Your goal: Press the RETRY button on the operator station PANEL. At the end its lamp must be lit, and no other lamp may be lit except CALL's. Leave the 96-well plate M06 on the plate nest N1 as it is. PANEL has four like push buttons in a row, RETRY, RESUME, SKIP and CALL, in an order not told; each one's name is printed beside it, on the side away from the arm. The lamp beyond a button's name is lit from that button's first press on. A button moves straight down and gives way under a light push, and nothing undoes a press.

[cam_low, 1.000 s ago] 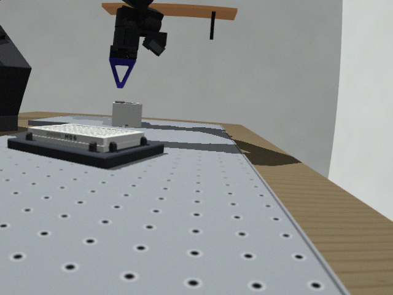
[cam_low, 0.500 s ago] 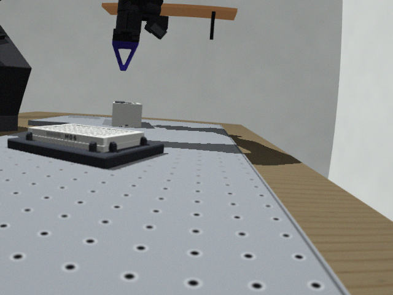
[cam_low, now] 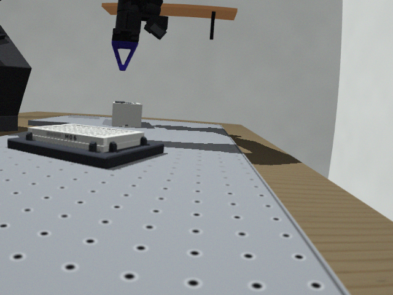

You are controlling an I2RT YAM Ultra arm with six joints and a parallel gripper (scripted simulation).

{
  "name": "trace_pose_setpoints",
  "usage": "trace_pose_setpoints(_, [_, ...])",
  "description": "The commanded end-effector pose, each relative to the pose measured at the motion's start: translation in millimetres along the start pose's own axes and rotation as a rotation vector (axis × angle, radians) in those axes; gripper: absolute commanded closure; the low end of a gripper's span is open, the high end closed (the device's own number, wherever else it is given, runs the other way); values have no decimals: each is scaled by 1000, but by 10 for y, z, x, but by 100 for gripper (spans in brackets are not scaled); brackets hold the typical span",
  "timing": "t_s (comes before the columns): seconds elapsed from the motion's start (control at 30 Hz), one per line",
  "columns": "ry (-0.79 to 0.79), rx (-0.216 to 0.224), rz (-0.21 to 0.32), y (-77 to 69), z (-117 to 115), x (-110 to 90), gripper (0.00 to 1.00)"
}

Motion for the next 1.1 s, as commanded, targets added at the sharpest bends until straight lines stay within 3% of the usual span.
trace_pose_setpoints(0.0, [-1,0,-5,-35,7,3,100])
trace_pose_setpoints(0.13, [-1,0,-5,-35,7,3,100])
trace_pose_setpoints(0.17, [-22,-22,24,57,8,-82,100])
trace_pose_setpoints(0.27, [-13,-17,17,132,-6,-59,100])
trace_pose_setpoints(0.57, [-2,2,-16,114,17,21,100])
trace_pose_setpoints(0.63, [-19,-14,14,236,17,-71,100])
trace_pose_setpoints(1.07, [-16,-12,13,392,13,-62,100])
Point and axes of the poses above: the point where the finger pads meet when closed, its own y axis out along the fingers, its own z axis across the jaws, x = y × z, the point moved 5 cm from there along -y, back along the fingers, and after that the axes turned 11 degrees about -y, right-handed, at the moved point
